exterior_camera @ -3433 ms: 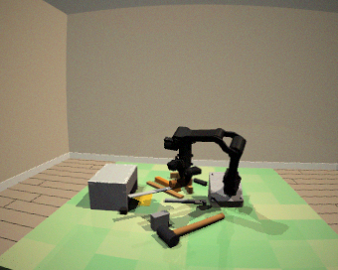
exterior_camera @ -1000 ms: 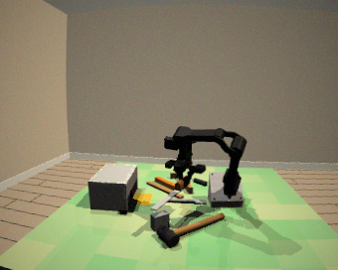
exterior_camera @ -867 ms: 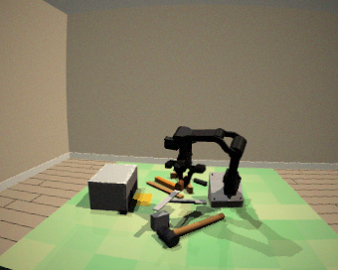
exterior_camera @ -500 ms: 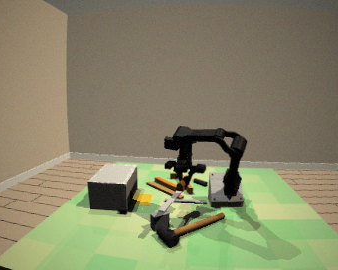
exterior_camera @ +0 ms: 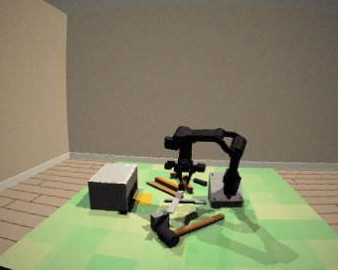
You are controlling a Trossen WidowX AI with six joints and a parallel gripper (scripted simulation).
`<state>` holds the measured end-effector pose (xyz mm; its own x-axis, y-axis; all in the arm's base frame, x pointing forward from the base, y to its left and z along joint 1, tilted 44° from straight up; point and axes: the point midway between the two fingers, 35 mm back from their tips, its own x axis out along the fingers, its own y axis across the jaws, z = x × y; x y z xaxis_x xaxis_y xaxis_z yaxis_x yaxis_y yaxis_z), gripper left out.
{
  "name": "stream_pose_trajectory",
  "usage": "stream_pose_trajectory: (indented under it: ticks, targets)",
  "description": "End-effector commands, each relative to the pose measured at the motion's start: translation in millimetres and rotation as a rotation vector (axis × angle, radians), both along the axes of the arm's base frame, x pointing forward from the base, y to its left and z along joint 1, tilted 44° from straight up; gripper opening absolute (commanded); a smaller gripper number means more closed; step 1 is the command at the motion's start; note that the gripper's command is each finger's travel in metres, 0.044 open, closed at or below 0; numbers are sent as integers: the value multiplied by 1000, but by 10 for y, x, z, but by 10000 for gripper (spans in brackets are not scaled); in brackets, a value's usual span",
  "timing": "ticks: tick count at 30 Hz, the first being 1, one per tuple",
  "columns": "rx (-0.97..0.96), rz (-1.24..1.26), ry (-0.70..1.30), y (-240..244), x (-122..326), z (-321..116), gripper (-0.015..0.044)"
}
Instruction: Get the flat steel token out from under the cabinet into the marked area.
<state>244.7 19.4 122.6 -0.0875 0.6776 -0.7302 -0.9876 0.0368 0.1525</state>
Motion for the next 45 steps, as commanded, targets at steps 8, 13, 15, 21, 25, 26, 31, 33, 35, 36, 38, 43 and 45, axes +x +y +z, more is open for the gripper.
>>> stream_pose_trajectory:
  ticks: [8,13,15,21,25,26,31,33,35,36,38,43,45]
  targets:
    - [14,57,-62,-4,3,7,0]
    - [17,86,-89,-4,2,7,0]
    - [18,98,-100,-5,2,7,0]
    - [22,132,-132,-5,2,6,0]
    - [25,155,-153,-5,2,6,0]
    - [25,161,-158,-5,2,6,0]
    - [29,189,-185,-5,1,6,0]
    - [30,201,-196,-5,1,6,0]
    - [31,212,-207,-5,1,6,0]
    - [32,218,-212,-5,1,6,0]
    - [33,230,-223,-6,1,6,0]
    - [36,247,-239,-1,-2,11,0]
    - [36,250,-242,12,-7,23,0]
